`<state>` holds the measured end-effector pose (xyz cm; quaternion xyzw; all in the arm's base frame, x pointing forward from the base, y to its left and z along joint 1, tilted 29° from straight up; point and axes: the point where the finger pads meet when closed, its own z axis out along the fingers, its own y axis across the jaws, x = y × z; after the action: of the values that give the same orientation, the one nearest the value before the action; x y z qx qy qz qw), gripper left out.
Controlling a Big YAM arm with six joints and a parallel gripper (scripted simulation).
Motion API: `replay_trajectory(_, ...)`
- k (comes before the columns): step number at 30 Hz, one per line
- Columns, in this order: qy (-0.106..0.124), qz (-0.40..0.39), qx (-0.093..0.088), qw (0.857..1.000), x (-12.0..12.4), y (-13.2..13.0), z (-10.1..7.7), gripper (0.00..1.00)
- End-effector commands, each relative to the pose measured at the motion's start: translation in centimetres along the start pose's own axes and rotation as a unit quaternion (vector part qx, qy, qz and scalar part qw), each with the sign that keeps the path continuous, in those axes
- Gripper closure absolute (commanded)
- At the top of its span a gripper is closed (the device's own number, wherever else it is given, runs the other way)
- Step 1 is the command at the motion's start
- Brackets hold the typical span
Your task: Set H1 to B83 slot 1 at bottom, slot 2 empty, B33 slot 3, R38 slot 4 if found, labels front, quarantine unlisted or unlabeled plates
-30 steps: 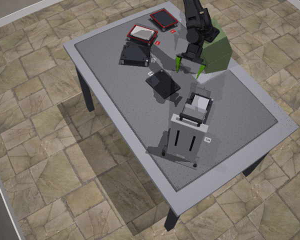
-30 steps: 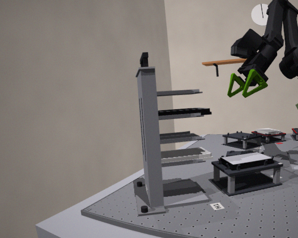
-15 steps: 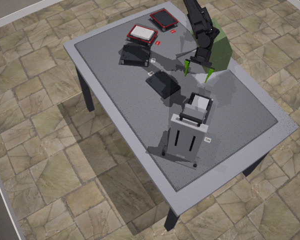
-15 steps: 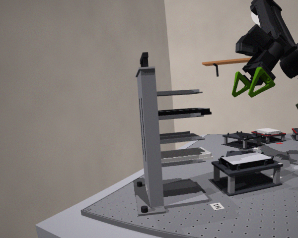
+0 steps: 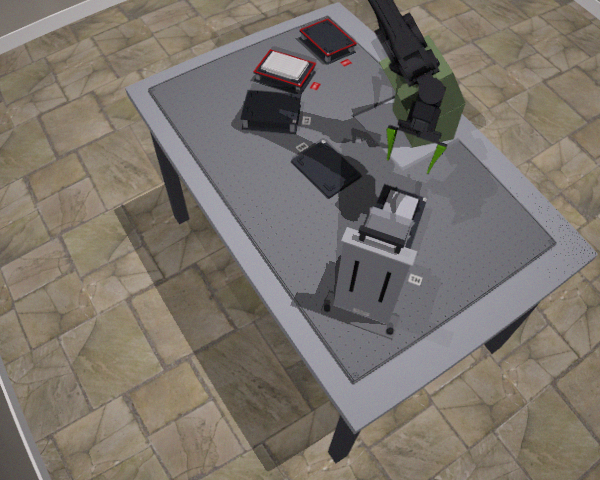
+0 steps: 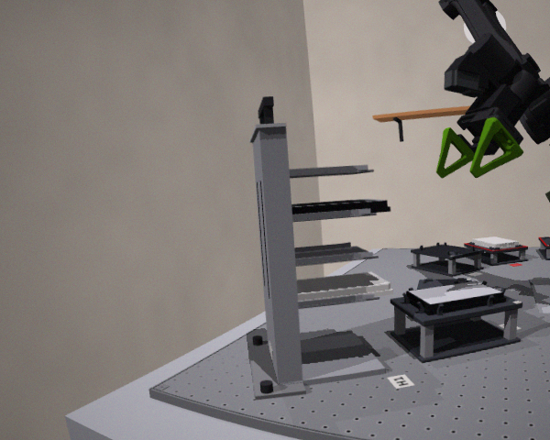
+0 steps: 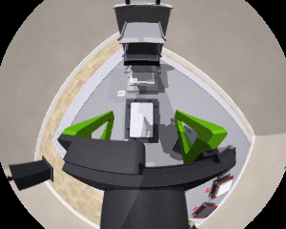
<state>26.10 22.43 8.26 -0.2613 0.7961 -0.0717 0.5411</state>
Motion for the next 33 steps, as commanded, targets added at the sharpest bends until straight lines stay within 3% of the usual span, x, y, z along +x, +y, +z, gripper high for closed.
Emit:
replay_trajectory(1,-0.016,0.029,-0.008,0.999,-1.5,1.5,0.0,0.00)
replay_trajectory(2,-0.006,0.019,-0.010,1.000,0.3,1.3,0.0,0.00)
replay_trajectory(3,-0.001,0.024,0.000,1.000,0.7,0.5,0.6,0.00)
replay_trajectory(8,-0.005,0.017,0.000,1.000,0.9,0.7,1.5,0.00)
replay_trajectory(21,-0.001,0.012,0.000,1.000,4.6,0.6,4.3,0.00)
replay_trajectory(33,-0.005,0.014,0.001,1.000,6.5,0.7,6.9,0.00)
